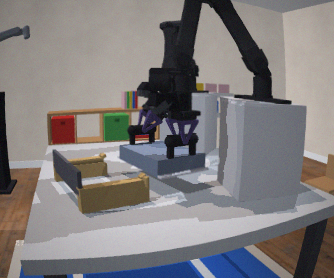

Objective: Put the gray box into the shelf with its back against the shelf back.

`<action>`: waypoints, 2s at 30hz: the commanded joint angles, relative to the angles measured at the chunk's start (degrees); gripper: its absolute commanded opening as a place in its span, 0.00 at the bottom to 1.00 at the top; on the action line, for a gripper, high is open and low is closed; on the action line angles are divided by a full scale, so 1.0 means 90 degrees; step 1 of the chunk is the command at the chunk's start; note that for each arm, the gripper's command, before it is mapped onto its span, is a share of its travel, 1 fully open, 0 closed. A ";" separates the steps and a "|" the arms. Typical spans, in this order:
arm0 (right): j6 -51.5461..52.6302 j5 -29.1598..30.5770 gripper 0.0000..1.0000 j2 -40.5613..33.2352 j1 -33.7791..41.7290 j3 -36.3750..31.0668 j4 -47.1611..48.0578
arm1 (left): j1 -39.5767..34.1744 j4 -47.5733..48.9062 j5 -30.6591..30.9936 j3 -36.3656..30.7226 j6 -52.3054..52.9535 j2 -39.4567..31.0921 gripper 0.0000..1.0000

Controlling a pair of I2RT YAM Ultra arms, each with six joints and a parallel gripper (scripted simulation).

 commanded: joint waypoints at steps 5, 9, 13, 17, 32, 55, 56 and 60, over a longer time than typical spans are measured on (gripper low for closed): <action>-0.0086 0.0259 0.15 -0.0166 -0.0081 0.0196 0.0350 | 0.0095 0.0139 -0.0162 0.0346 -0.0079 -0.0135 0.15; -0.0079 0.0268 0.15 -0.0248 -0.0007 0.0239 0.0344 | 0.0095 0.0146 -0.0151 0.0325 -0.0079 -0.0297 0.15; -0.0084 0.0268 0.15 -0.0200 -0.0074 0.0247 0.0319 | 0.0095 0.0151 -0.0136 0.0359 -0.0059 -0.0314 0.15; -0.0091 0.0264 0.15 -0.0146 -0.0109 0.0255 0.0312 | 0.0110 0.0140 -0.0136 0.0361 -0.0050 -0.0184 0.15; -0.0278 0.0154 0.15 0.0184 -0.0263 0.0598 0.0078 | 0.0316 -0.0172 -0.0132 0.0686 0.0236 0.0239 0.15; -0.0445 -0.0006 0.15 0.0199 -0.0476 0.1128 -0.0298 | 0.0598 -0.0494 -0.0112 0.1219 0.0492 0.0494 0.15; -0.0470 0.0014 0.15 0.0150 -0.0493 0.1168 -0.0390 | 0.0618 -0.0462 -0.0084 0.1254 0.0516 0.0285 0.15; -0.0513 0.0019 0.15 0.0072 -0.0551 0.1277 -0.0245 | 0.0672 -0.0495 -0.0143 0.1379 0.0558 0.0086 0.15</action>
